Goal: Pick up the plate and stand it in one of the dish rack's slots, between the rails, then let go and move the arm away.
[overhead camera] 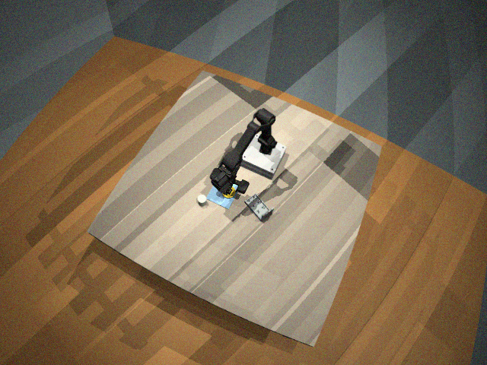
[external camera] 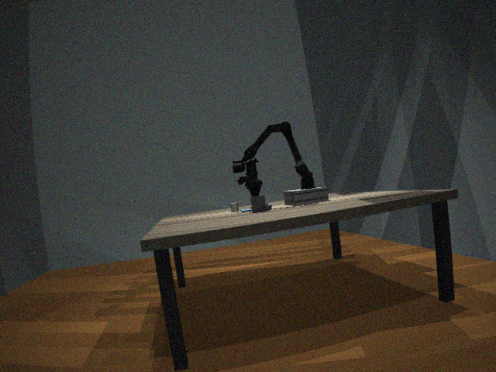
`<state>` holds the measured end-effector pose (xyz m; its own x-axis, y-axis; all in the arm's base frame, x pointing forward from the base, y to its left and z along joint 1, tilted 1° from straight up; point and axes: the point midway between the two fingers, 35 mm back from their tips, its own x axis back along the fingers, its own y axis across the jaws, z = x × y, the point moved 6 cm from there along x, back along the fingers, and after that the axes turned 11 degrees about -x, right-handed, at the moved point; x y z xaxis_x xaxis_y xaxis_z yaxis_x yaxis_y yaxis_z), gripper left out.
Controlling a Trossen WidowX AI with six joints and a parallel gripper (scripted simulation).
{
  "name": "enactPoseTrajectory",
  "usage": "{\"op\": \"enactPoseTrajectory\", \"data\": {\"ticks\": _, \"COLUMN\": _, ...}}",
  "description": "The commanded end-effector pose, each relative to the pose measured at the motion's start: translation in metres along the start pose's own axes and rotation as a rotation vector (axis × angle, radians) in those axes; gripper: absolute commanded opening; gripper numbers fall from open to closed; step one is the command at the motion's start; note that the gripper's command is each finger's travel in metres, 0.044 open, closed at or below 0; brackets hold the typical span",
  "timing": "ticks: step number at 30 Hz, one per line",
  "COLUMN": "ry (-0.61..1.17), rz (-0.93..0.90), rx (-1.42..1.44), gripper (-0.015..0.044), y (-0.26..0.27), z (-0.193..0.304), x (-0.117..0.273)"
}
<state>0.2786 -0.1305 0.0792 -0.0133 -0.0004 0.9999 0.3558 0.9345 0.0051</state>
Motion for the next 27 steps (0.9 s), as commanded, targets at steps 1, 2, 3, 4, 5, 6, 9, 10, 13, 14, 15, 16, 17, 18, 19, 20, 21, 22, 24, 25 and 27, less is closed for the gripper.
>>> {"op": "enactPoseTrajectory", "data": {"ticks": 1, "ry": 0.01, "rz": -0.005, "rx": 0.005, "gripper": 0.04, "y": 0.001, "z": 0.001, "x": -0.009}}
{"op": "enactPoseTrajectory", "data": {"ticks": 2, "ry": 0.01, "rz": -0.005, "rx": 0.005, "gripper": 0.04, "y": 0.001, "z": 0.001, "x": -0.011}}
{"op": "enactPoseTrajectory", "data": {"ticks": 3, "ry": 0.01, "rz": -0.005, "rx": 0.005, "gripper": 0.04, "y": 0.001, "z": 0.001, "x": -0.013}}
{"op": "enactPoseTrajectory", "data": {"ticks": 4, "ry": 0.01, "rz": -0.005, "rx": 0.005, "gripper": 0.04, "y": 0.001, "z": 0.001, "x": -0.014}}
{"op": "enactPoseTrajectory", "data": {"ticks": 5, "ry": 0.01, "rz": -0.005, "rx": 0.005, "gripper": 0.04, "y": 0.001, "z": 0.001, "x": -0.016}}
{"op": "enactPoseTrajectory", "data": {"ticks": 6, "ry": 0.01, "rz": -0.005, "rx": 0.005, "gripper": 0.04, "y": 0.001, "z": 0.001, "x": -0.018}}
{"op": "enactPoseTrajectory", "data": {"ticks": 9, "ry": 0.01, "rz": -0.005, "rx": 0.005, "gripper": 0.04, "y": 0.001, "z": 0.001, "x": -0.022}}
{"op": "enactPoseTrajectory", "data": {"ticks": 10, "ry": 0.01, "rz": -0.005, "rx": 0.005, "gripper": 0.04, "y": 0.001, "z": 0.001, "x": -0.024}}
{"op": "enactPoseTrajectory", "data": {"ticks": 13, "ry": 0.01, "rz": -0.005, "rx": 0.005, "gripper": 0.04, "y": 0.0, "z": 0.001, "x": -0.029}}
{"op": "enactPoseTrajectory", "data": {"ticks": 14, "ry": 0.01, "rz": -0.005, "rx": 0.005, "gripper": 0.04, "y": 0.0, "z": 0.001, "x": -0.03}}
{"op": "enactPoseTrajectory", "data": {"ticks": 15, "ry": 0.01, "rz": -0.005, "rx": 0.005, "gripper": 0.04, "y": 0.0, "z": 0.001, "x": -0.032}}
{"op": "enactPoseTrajectory", "data": {"ticks": 16, "ry": 0.01, "rz": -0.005, "rx": 0.005, "gripper": 0.04, "y": 0.0, "z": 0.001, "x": -0.034}}
{"op": "enactPoseTrajectory", "data": {"ticks": 17, "ry": 0.01, "rz": -0.005, "rx": 0.005, "gripper": 0.04, "y": 0.0, "z": 0.001, "x": -0.035}}
{"op": "enactPoseTrajectory", "data": {"ticks": 18, "ry": 0.01, "rz": -0.005, "rx": 0.005, "gripper": 0.04, "y": 0.0, "z": 0.001, "x": -0.037}}
{"op": "enactPoseTrajectory", "data": {"ticks": 19, "ry": 0.01, "rz": -0.005, "rx": 0.005, "gripper": 0.04, "y": 0.0, "z": 0.001, "x": -0.038}}
{"op": "enactPoseTrajectory", "data": {"ticks": 20, "ry": 0.01, "rz": -0.005, "rx": 0.005, "gripper": 0.04, "y": 0.0, "z": 0.001, "x": -0.04}}
{"op": "enactPoseTrajectory", "data": {"ticks": 21, "ry": 0.01, "rz": -0.005, "rx": 0.005, "gripper": 0.04, "y": 0.0, "z": 0.001, "x": -0.042}}
{"op": "enactPoseTrajectory", "data": {"ticks": 22, "ry": 0.01, "rz": -0.005, "rx": 0.005, "gripper": 0.04, "y": 0.0, "z": 0.001, "x": -0.043}}
{"op": "enactPoseTrajectory", "data": {"ticks": 24, "ry": 0.01, "rz": -0.005, "rx": 0.005, "gripper": 0.04, "y": 0.0, "z": 0.001, "x": -0.046}}
{"op": "enactPoseTrajectory", "data": {"ticks": 25, "ry": 0.011, "rz": -0.005, "rx": 0.005, "gripper": 0.04, "y": 0.0, "z": 0.001, "x": -0.048}}
{"op": "enactPoseTrajectory", "data": {"ticks": 27, "ry": 0.011, "rz": -0.005, "rx": 0.005, "gripper": 0.04, "y": 0.0, "z": 0.002, "x": -0.051}}
